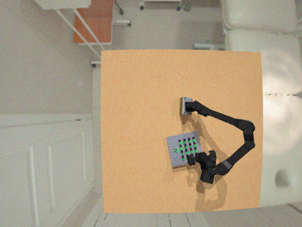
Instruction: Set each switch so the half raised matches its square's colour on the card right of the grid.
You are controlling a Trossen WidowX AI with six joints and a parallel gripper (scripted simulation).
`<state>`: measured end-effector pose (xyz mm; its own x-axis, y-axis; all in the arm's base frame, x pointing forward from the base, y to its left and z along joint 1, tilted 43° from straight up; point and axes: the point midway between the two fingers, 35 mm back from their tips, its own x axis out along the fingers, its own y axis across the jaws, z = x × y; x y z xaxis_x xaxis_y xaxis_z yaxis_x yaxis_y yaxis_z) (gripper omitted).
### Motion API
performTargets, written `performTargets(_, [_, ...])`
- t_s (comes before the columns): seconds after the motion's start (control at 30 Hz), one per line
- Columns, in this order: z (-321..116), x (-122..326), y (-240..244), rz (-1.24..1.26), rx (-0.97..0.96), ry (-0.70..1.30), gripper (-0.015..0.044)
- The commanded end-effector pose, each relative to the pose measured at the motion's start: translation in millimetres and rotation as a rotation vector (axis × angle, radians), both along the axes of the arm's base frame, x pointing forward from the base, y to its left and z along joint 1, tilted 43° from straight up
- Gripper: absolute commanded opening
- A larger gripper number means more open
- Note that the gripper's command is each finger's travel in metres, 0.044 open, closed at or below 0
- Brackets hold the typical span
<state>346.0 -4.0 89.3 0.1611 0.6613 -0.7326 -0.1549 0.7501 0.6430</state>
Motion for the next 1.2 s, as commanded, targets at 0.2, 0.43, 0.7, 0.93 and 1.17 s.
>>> performTargets(0.2, [-0.7, 0.9, 1.6, -0.002, 0.006, -0.002, 0.0000])
performTargets(0.43, [-1.3, 1.1, 2.2, -0.002, 0.006, -0.002, 0.0000])
performTargets(0.7, [-0.5, 0.6, 0.7, 0.001, -0.001, -0.001, 0.0000])
performTargets(0.93, [45.2, -6.9, -40.3, 0.014, -0.001, 0.019, 0.0000])
performTargets(1.17, [8.2, 2.8, -84.1, 0.014, -0.005, 0.019, 0.0000])
